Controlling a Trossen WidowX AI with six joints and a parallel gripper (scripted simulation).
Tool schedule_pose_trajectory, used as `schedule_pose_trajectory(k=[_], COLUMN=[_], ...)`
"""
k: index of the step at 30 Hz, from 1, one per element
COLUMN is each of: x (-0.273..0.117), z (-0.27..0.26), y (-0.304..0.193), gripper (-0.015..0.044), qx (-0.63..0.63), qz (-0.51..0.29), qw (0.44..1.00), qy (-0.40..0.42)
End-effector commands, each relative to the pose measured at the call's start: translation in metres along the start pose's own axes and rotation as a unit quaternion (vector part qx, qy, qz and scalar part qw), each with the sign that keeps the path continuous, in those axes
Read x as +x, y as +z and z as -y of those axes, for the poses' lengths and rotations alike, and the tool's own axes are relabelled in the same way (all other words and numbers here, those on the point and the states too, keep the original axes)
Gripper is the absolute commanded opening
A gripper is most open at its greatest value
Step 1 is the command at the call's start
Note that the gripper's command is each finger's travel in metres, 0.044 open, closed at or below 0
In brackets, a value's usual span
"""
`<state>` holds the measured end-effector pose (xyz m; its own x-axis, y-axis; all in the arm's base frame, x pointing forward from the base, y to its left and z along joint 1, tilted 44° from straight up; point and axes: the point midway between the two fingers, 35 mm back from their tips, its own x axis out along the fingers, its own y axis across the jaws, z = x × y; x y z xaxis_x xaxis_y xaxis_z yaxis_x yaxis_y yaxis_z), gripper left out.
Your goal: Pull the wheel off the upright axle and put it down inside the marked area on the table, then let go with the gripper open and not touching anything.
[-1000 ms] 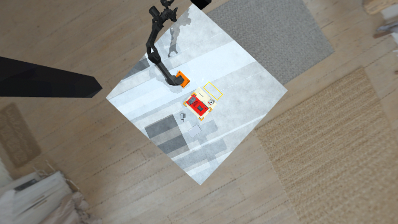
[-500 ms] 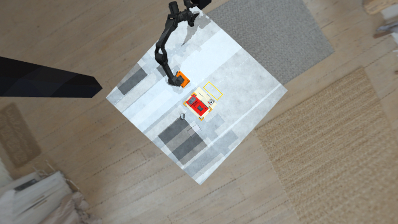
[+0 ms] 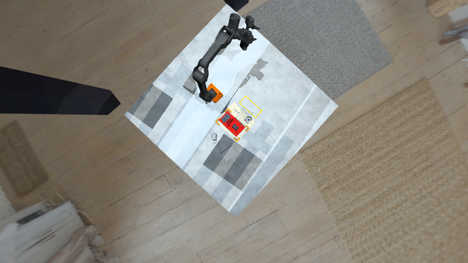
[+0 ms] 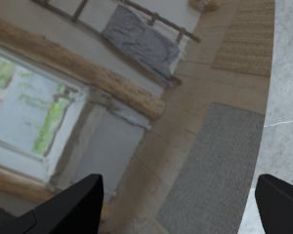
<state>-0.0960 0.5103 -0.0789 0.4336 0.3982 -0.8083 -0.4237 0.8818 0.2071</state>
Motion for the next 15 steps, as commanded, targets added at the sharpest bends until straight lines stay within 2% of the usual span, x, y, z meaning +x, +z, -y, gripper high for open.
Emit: schedule_pose_trajectory(k=[1,8,15], x=[0.020,0.045,0.052], z=[0.032,0.101,0.173], y=[0.061,0.143,0.207], gripper=[0.0300,0.0300,0.0300], qx=[-0.001,-0.003,-0.044], qz=[0.009,-0.002,-0.023], qw=[0.998,0.987,0.968], qy=[-0.060,-0.158,-0.245])
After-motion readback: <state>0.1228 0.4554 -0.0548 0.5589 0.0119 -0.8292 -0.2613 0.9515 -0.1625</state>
